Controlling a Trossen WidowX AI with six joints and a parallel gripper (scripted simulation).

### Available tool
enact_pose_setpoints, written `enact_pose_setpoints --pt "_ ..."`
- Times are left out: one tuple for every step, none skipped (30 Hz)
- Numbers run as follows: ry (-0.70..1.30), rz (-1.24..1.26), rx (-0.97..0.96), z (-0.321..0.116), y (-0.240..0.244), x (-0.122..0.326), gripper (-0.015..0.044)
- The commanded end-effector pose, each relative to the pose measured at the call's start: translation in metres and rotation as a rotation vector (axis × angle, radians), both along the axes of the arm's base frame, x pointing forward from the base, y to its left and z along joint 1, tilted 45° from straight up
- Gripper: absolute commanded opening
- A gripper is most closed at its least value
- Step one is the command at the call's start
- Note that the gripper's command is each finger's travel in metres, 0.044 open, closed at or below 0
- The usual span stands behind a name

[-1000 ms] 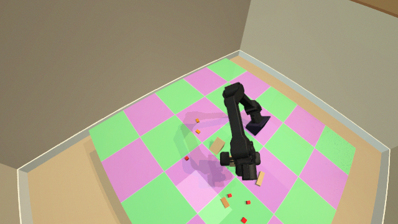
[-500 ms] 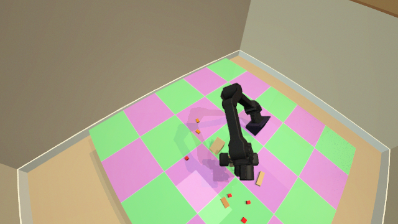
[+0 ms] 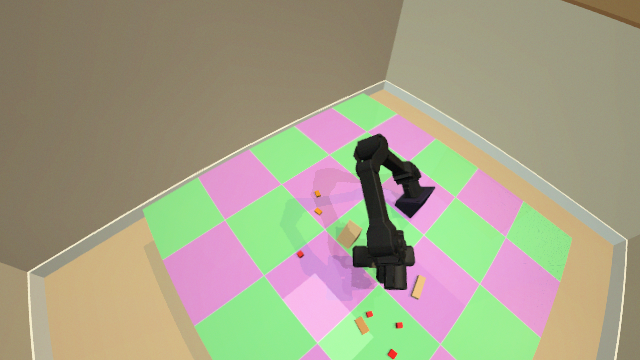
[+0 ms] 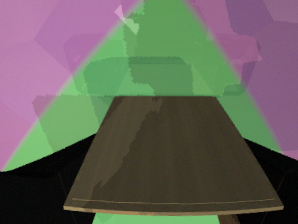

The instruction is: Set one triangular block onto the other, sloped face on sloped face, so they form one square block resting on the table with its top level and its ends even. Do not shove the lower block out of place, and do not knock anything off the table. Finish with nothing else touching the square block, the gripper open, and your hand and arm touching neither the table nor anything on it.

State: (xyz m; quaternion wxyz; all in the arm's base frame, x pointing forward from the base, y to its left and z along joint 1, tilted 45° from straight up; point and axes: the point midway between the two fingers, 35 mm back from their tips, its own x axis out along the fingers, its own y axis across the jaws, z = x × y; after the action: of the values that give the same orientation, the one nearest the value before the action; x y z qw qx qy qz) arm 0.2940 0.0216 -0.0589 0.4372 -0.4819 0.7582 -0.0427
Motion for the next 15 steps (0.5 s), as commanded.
enact_pose_setpoints --pt "0.003 0.005 -0.001 -0.0002 -0.0005 0.0 0.023" --pt "0.003 0.005 -0.001 -0.0002 -0.0005 0.0 0.0223" --pt "0.003 0.005 -0.001 -0.0002 -0.0005 0.0 0.0216" --pt "0.003 0.005 -0.001 -0.0002 -0.0005 0.0 0.019" --pt "0.003 0.005 -0.001 -0.0002 -0.0005 0.0 0.0164" --pt "0.003 0.005 -0.001 -0.0002 -0.0005 0.0 0.0138" --pt "0.002 0.004 -0.001 0.0003 0.0001 0.0 0.0111" --pt "0.001 0.002 -0.001 0.0016 0.0014 0.0 0.0085" --pt "0.0 0.001 -0.001 0.0021 0.0019 0.0 0.0059" --pt "0.0 0.001 -0.001 0.0021 0.0019 0.0 0.0033" --pt "0.0 0.001 -0.001 0.0021 0.0019 0.0 0.0006" --pt "0.0 0.001 -0.001 0.0021 0.0019 0.0 0.0" --pt "-0.002 0.004 0.003 0.0021 0.0017 -0.0003 0.0" --pt "-0.006 0.009 0.009 0.0024 0.0016 -0.0007 0.0" --pt "-0.013 0.017 0.019 0.0031 0.0015 -0.0013 0.0"
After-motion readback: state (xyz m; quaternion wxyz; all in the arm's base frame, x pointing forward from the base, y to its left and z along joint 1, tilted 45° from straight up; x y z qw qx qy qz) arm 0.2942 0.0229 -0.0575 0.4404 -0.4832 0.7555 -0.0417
